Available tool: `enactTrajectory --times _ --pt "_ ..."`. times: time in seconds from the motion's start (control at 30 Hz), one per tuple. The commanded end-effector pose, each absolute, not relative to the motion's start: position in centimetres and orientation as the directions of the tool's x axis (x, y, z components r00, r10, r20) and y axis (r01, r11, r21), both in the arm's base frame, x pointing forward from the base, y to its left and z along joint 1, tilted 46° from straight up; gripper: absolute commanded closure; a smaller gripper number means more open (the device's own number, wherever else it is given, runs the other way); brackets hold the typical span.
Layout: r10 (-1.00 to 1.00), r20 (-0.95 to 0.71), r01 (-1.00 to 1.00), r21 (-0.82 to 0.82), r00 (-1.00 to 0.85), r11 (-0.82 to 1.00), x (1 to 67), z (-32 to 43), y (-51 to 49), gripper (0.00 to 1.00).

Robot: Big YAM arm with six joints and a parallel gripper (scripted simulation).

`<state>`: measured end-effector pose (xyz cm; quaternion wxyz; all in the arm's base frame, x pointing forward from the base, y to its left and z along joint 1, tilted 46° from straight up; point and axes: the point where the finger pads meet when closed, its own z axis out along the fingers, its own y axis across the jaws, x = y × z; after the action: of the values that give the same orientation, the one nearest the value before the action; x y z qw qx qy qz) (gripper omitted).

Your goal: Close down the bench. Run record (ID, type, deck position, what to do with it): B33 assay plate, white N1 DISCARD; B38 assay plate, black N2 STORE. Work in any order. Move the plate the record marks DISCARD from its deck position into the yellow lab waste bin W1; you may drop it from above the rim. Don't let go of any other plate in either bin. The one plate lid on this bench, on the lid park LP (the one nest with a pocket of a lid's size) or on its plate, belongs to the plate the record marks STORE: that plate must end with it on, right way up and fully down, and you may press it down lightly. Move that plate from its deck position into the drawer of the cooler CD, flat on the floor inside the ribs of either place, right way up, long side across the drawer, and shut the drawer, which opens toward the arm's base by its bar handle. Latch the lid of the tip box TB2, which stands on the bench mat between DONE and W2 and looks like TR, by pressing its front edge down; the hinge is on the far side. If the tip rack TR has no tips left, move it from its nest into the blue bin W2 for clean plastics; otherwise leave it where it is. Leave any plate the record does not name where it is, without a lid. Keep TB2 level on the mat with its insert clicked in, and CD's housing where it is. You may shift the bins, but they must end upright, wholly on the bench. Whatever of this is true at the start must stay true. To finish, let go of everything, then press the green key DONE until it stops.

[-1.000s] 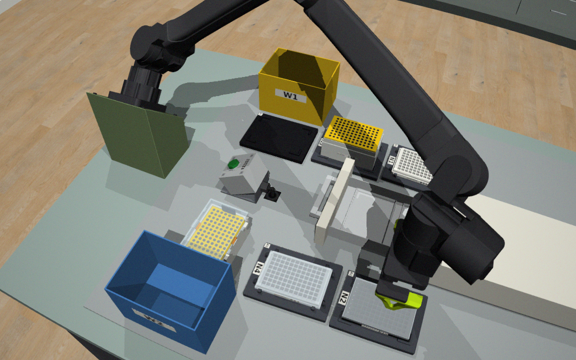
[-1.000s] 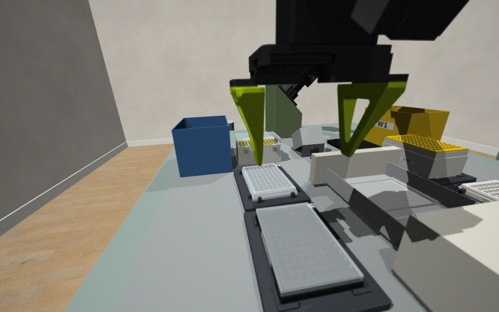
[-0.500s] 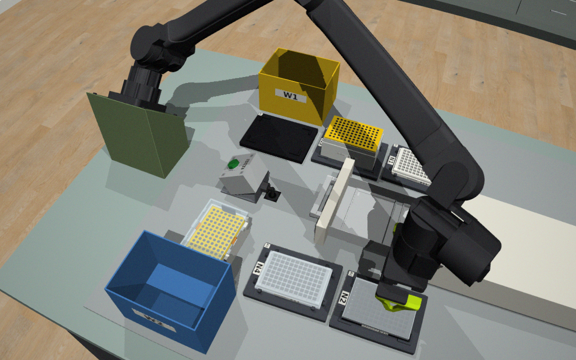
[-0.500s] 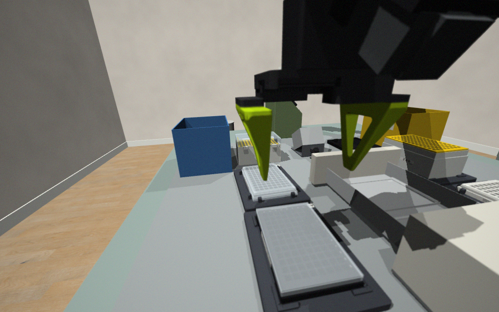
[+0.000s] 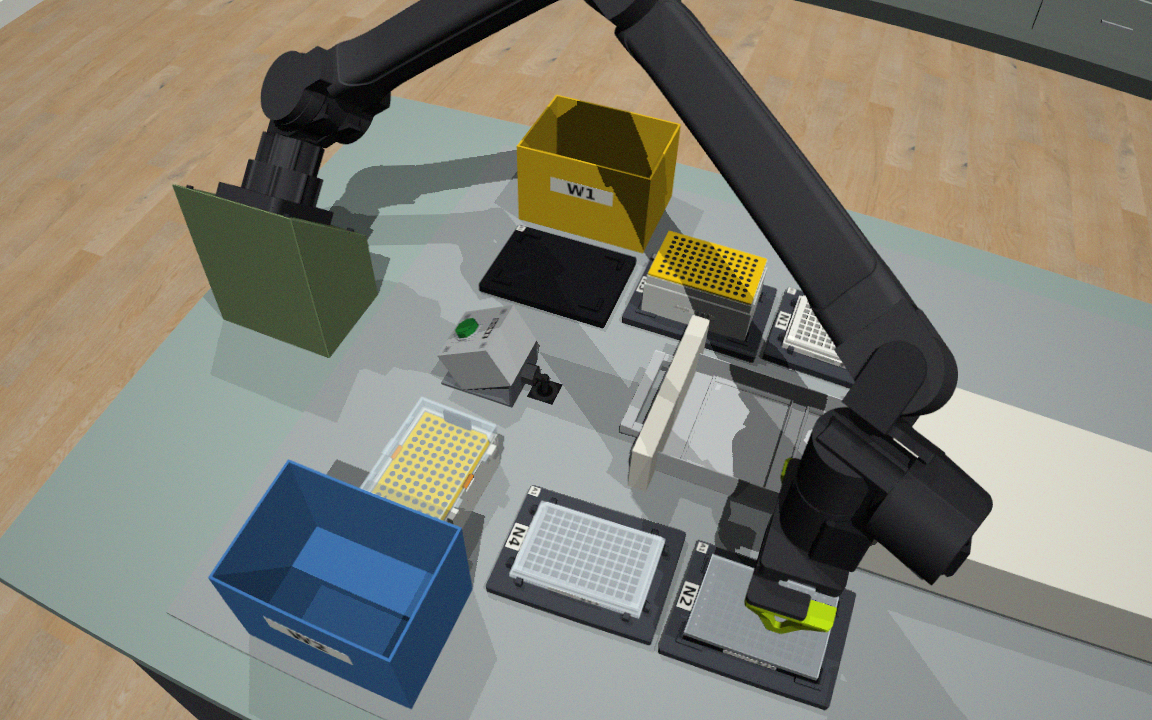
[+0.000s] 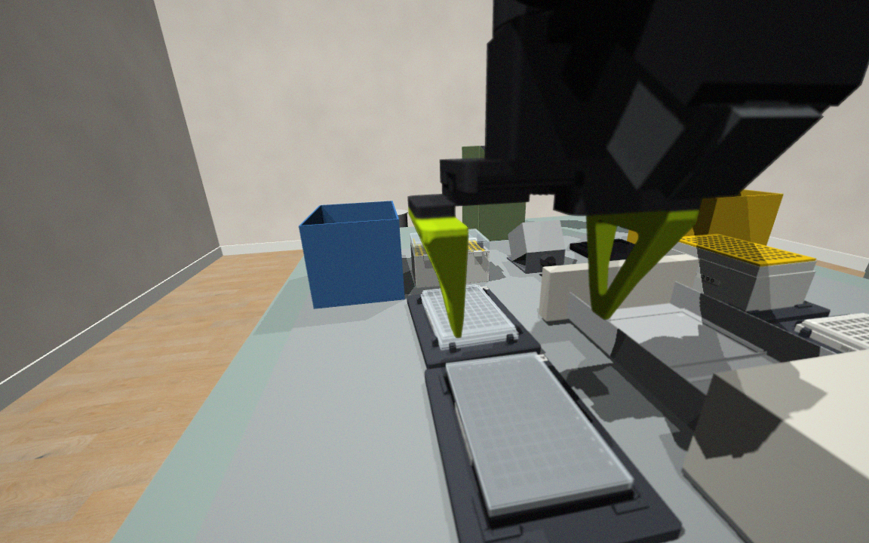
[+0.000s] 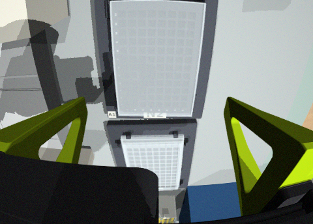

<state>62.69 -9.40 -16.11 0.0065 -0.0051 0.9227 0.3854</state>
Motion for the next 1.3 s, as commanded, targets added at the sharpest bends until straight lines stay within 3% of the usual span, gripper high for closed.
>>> enactTrajectory --times 0.0,1.27 --pt "-0.003 -0.012 -0.01 0.713 -1.0 0.701 62.7 -16.7 -8.5 0.0" --pt "0.023 -0.016 0.005 0.713 -1.0 0.702 62.6 -19.6 -6.9 0.0"
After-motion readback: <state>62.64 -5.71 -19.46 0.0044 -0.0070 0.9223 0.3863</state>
